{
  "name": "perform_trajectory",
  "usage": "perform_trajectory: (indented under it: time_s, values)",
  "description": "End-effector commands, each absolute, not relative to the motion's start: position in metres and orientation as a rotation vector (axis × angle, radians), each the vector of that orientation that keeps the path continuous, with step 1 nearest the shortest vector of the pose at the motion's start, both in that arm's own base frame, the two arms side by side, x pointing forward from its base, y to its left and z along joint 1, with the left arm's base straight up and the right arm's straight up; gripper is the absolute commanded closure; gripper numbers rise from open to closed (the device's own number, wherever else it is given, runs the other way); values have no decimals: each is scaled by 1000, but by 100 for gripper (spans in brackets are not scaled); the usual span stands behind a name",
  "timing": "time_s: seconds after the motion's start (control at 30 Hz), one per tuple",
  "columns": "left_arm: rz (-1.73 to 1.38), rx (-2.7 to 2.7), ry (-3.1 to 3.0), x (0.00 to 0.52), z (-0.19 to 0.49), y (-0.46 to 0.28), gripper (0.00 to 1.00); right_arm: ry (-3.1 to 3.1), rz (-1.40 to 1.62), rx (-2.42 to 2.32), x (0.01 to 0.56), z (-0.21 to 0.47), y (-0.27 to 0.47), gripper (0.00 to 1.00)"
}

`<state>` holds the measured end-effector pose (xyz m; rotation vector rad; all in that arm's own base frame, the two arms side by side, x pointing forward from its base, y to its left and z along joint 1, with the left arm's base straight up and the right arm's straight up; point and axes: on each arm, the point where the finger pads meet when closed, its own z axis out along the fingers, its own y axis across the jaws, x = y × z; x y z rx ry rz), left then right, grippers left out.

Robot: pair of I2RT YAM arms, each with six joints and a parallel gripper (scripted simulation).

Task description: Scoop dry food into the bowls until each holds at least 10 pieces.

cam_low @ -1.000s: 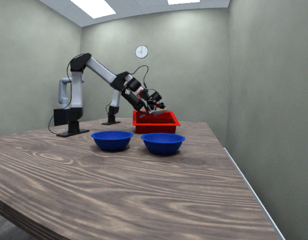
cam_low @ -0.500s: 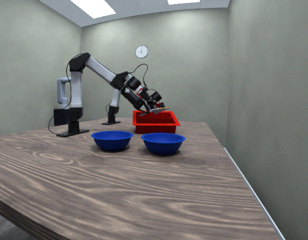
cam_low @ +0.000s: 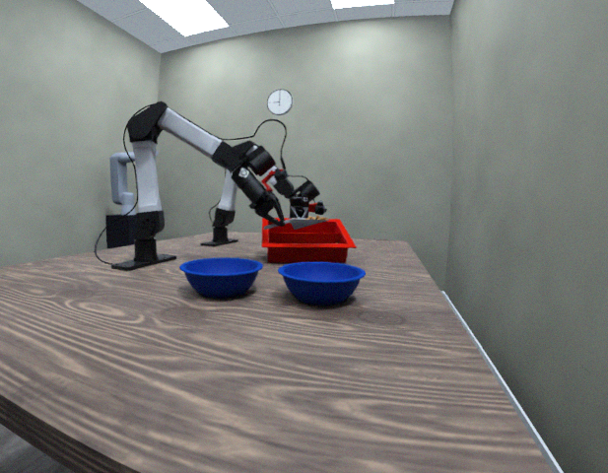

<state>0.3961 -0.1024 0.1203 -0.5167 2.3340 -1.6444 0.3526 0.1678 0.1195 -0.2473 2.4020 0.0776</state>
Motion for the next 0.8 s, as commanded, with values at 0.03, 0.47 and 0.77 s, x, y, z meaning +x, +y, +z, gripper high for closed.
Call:
perform_trajectory:
  time_s: [0.03,0.47,0.77]
  values:
    - [-1645,-371,2254,406,160,-106,100,2434,-2,-122,341,127,136,100]
    - [-1645,-371,2254,406,160,-106,100,2483,-152,127,319,121,75,100]
    - [-1645,-371,2254,406,160,-106,100,2487,-296,358,298,117,25,100]
